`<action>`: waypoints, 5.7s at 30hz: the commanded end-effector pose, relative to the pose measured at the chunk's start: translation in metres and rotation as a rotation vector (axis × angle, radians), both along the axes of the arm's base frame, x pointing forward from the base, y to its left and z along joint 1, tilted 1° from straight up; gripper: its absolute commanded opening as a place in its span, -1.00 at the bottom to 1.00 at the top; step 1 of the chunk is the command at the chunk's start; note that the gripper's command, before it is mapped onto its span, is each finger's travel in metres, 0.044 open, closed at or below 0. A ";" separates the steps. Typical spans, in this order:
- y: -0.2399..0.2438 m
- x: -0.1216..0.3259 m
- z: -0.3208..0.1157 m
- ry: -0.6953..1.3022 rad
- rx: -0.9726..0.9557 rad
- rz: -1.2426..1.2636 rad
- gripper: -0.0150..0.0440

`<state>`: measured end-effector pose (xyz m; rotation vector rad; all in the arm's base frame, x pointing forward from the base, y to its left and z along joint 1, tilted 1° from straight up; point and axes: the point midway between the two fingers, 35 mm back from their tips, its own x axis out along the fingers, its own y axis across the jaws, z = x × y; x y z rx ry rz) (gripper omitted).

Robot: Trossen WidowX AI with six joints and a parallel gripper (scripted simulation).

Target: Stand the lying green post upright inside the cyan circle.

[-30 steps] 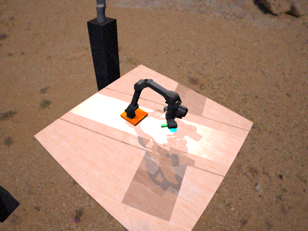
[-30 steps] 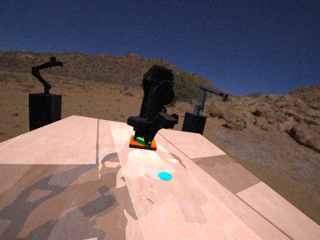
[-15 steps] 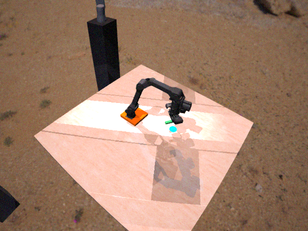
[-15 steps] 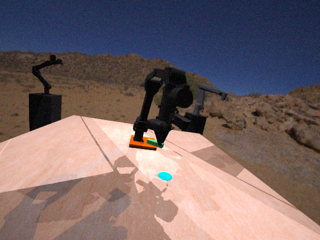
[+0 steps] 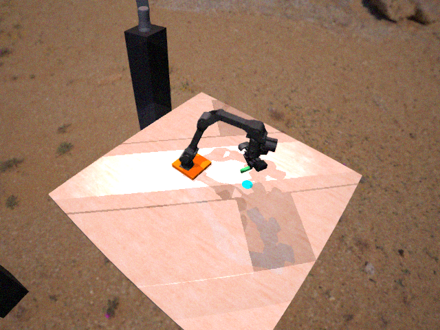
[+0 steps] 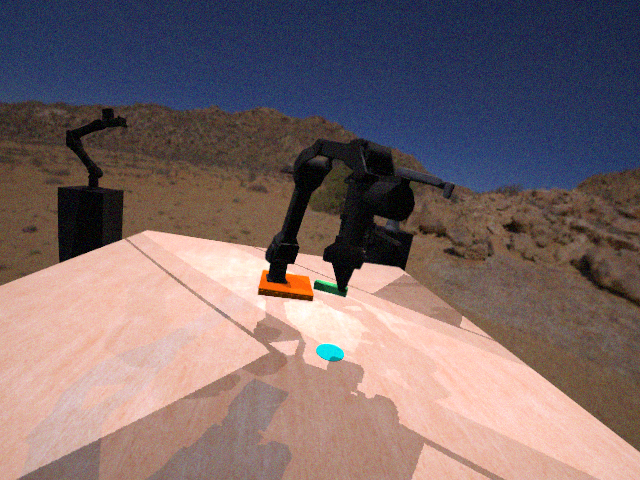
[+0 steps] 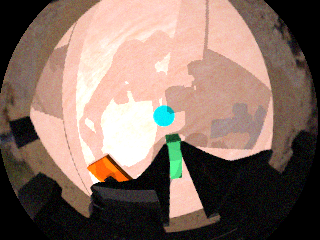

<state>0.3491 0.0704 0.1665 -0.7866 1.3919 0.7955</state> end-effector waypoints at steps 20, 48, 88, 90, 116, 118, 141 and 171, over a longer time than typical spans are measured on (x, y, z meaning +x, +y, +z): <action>0.008 0.018 -0.012 -0.077 0.125 -0.053 -0.42; 0.011 0.040 -0.026 -0.183 0.298 -0.139 -0.42; 0.008 0.063 -0.035 -0.331 0.539 -0.217 -0.42; 0.008 0.064 -0.036 -0.338 0.551 -0.220 -0.42; 0.003 0.070 -0.036 -0.429 0.700 -0.239 -0.42; 0.002 0.071 -0.035 -0.436 0.711 -0.240 -0.42; -0.004 0.070 -0.033 -0.511 0.835 -0.235 -0.42; -0.012 0.059 -0.027 -0.600 0.984 -0.200 -0.42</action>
